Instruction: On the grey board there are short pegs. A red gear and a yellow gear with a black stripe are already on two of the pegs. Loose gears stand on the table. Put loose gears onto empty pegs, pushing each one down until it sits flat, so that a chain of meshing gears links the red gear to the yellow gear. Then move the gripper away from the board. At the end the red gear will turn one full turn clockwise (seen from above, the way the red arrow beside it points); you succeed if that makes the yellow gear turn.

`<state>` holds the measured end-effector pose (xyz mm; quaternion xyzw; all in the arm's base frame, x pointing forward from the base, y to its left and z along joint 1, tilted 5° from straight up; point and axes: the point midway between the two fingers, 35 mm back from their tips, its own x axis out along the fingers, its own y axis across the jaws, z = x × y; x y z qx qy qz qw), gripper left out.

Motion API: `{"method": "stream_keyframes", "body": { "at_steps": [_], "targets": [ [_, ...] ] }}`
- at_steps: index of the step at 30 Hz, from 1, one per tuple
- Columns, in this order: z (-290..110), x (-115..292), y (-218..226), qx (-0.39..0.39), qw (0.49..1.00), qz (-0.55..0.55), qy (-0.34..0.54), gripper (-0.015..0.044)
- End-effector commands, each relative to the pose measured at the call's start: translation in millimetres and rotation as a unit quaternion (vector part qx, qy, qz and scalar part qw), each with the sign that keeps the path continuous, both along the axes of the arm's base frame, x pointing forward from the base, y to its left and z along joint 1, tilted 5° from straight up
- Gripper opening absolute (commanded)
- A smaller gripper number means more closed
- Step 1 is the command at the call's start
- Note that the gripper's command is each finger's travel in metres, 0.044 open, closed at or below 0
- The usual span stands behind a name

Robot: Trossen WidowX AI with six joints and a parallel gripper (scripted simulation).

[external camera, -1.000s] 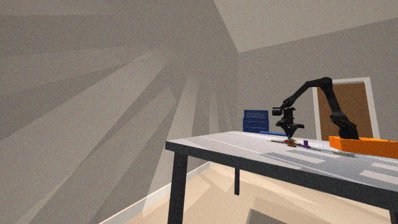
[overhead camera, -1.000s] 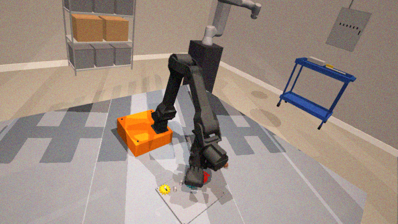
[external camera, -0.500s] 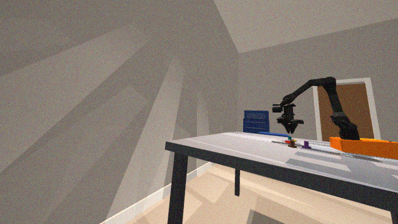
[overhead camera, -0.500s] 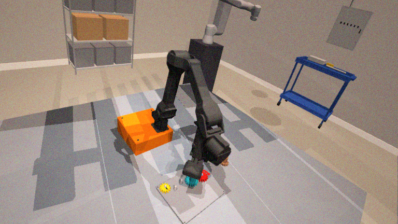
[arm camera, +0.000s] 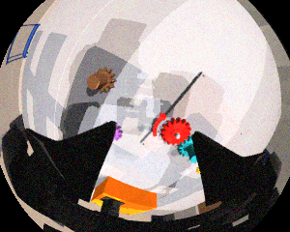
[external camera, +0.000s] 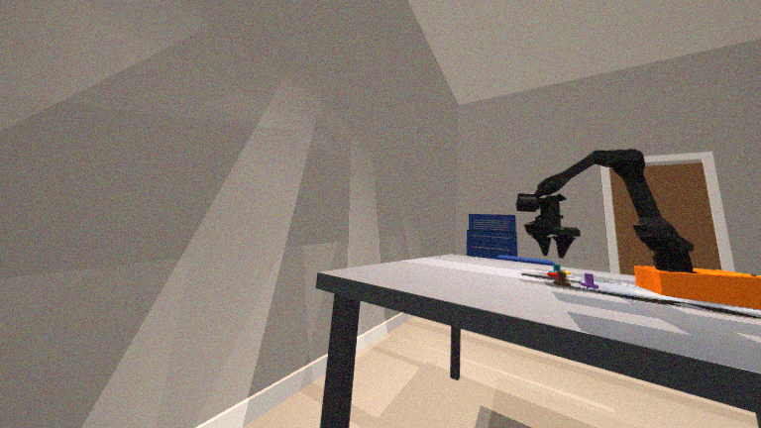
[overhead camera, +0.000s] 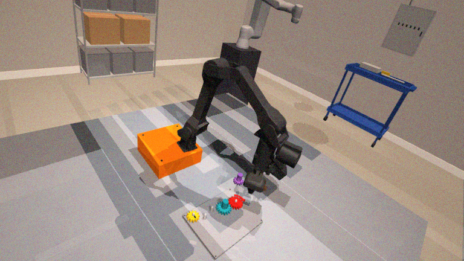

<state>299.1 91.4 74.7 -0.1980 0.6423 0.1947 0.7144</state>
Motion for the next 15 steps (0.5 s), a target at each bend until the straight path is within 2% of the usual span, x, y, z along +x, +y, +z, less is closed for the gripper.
{"method": "stream_keyframes", "body": {
  "at_steps": [1,4,10,15],
  "targets": [
    [0.0,-6.1,54.8,0.001,1.0,-0.017,-0.001,0.044],
    [0.0,-15.7,88.4,0.004,1.0,-0.027,-0.002,0.044],
    [0.0,-16.5,90.8,0.005,1.0,-0.027,-0.002,0.044],
    [-15.6,-15.1,91.4,0.005,1.0,-0.027,-0.002,0.044]
  ]
}}
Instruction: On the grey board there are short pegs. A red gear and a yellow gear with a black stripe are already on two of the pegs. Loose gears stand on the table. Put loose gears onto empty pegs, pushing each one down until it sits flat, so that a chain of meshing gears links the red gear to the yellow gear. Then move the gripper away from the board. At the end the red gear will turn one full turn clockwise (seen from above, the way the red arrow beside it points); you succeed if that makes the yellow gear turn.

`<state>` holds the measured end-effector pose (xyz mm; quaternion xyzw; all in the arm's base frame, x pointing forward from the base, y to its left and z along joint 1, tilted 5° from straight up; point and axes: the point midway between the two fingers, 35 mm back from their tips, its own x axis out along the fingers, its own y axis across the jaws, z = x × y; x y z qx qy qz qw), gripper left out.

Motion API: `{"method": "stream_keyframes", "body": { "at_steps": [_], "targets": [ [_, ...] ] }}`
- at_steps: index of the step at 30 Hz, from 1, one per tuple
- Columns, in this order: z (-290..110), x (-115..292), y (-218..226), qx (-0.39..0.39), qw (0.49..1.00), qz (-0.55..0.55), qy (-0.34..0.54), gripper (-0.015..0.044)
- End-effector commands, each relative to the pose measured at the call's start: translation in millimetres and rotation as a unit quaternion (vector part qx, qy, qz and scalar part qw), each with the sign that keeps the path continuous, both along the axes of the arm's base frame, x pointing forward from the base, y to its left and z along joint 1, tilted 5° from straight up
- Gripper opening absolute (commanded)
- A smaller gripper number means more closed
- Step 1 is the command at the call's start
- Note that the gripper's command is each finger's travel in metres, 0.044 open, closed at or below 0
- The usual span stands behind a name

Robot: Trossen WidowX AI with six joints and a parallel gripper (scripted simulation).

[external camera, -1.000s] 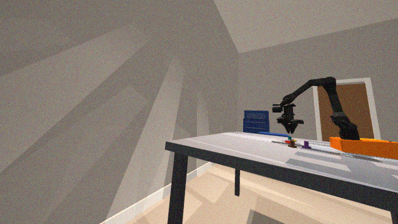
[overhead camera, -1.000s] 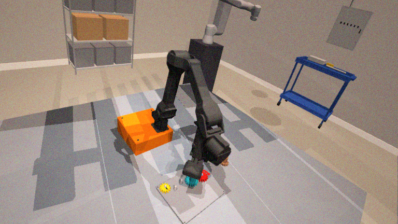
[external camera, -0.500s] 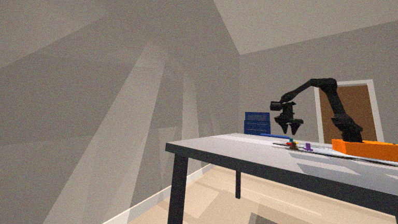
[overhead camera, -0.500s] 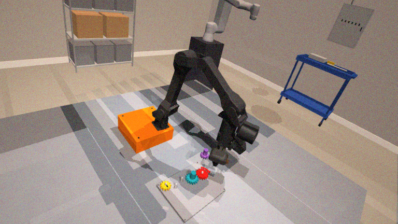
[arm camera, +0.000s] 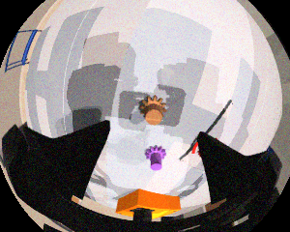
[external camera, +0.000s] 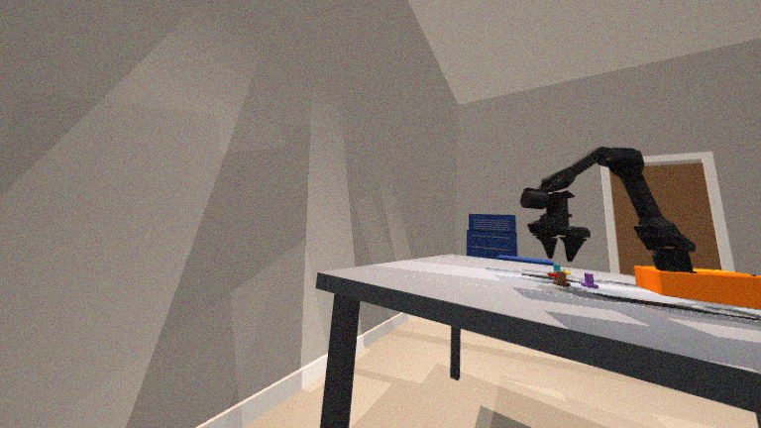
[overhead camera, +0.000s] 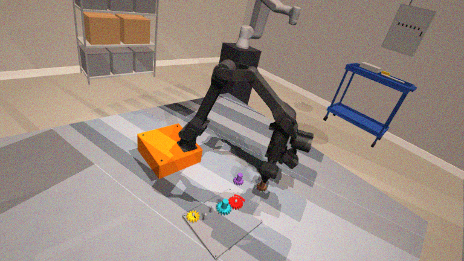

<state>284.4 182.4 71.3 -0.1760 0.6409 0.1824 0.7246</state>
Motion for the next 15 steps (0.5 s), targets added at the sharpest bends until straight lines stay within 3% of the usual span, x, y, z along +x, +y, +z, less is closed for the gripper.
{"method": "stream_keyframes", "body": {
  "at_steps": [1,15],
  "targets": [
    [-17.8,0.1,0.4,-0.005,1.0,-0.003,0.004,0.044],
    [-33.2,1.8,1.2,-0.005,1.0,-0.003,0.004,0.044]
  ]
}}
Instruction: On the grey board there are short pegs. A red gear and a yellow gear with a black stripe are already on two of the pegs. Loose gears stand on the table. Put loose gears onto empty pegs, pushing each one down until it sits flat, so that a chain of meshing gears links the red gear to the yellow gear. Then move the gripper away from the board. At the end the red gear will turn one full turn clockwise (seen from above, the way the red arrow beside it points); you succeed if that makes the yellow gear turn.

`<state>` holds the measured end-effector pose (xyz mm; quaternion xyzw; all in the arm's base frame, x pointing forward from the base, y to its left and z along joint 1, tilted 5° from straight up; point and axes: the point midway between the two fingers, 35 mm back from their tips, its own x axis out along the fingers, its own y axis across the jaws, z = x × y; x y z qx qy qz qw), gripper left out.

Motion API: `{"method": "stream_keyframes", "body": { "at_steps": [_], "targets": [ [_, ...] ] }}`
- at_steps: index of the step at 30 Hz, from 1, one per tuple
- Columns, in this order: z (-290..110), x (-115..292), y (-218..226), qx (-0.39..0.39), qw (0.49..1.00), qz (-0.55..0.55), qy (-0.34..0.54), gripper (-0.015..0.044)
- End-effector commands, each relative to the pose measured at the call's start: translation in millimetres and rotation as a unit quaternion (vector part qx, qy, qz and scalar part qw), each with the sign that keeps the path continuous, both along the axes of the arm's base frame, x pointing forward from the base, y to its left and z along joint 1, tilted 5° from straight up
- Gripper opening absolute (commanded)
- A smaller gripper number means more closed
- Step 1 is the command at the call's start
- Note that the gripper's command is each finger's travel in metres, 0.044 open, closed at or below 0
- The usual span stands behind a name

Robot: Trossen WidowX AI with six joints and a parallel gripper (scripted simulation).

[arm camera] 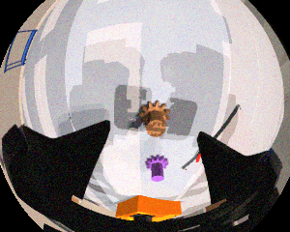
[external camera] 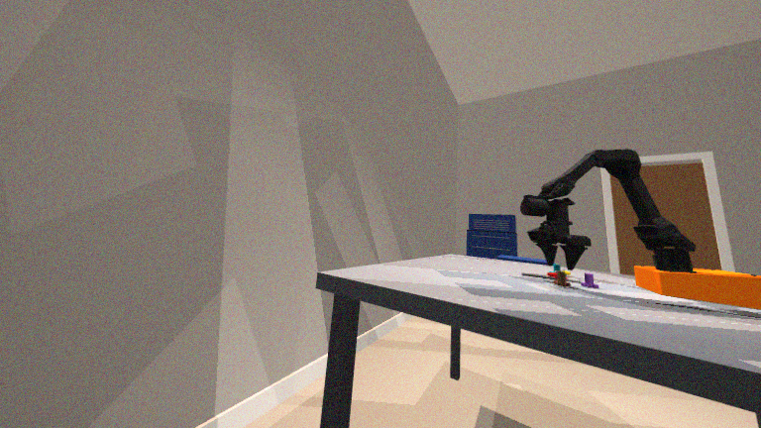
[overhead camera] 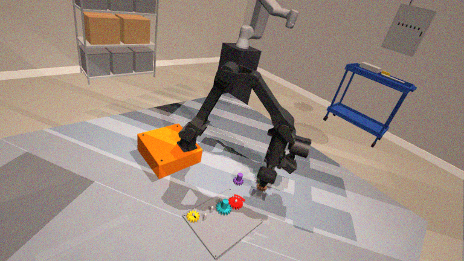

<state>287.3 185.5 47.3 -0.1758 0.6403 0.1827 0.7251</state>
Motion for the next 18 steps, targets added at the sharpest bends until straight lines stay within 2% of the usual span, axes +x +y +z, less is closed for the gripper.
{"method": "stream_keyframes", "body": {
  "at_steps": [1,18],
  "targets": [
    [-10.8,-1.0,-1.7,-0.006,1.0,-0.003,0.005,0.044],
    [-22.7,-0.2,-1.3,-0.006,1.0,-0.003,0.005,0.044]
  ]
}}
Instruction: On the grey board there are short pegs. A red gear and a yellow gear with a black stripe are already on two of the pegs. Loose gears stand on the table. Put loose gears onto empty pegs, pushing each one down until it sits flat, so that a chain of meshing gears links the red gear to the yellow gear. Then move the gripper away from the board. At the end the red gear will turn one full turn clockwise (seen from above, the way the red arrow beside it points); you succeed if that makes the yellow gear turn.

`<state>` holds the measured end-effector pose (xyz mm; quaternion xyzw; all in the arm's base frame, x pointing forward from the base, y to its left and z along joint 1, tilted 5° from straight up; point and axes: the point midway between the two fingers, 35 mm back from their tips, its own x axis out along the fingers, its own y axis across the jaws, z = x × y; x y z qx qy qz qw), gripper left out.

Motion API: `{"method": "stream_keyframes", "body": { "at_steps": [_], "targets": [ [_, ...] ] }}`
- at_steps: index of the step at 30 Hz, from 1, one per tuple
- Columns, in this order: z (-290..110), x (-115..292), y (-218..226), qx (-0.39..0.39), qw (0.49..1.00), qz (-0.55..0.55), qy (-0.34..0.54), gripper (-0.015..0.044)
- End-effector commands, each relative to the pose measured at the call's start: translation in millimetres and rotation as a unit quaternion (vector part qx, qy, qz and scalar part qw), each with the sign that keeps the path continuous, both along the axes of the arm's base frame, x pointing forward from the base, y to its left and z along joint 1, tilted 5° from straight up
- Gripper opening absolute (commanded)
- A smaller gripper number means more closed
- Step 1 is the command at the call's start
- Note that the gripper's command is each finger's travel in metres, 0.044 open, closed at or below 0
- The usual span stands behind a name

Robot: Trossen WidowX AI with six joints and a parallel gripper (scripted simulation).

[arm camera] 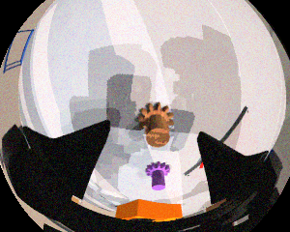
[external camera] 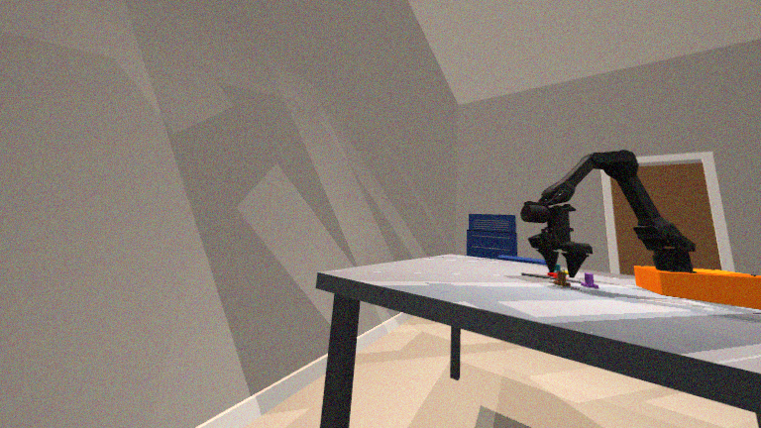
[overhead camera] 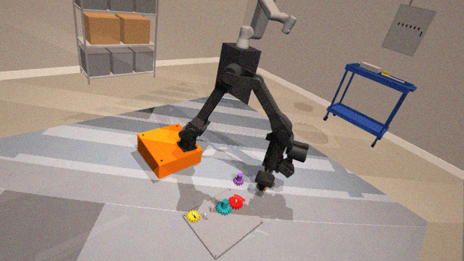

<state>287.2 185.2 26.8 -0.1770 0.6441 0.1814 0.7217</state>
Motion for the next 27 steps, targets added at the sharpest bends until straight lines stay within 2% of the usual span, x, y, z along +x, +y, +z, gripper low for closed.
{"method": "stream_keyframes", "body": {
  "at_steps": [1,15,22,23,27],
  "targets": [
    [-2.2,-0.1,-1.1,-0.003,1.0,-0.003,0.0,0.044],
    [-2.2,-0.1,-1.1,-0.003,1.0,-0.003,0.0,0.0072],
    [-2.2,-0.1,-1.1,-0.003,1.0,-0.003,0.0,0.0026],
    [-2.2,-0.1,-1.1,-0.003,1.0,-0.003,0.0,0.0],
    [4.3,0.7,-0.3,-0.003,1.0,-0.003,0.0,0.0]
  ]
}}
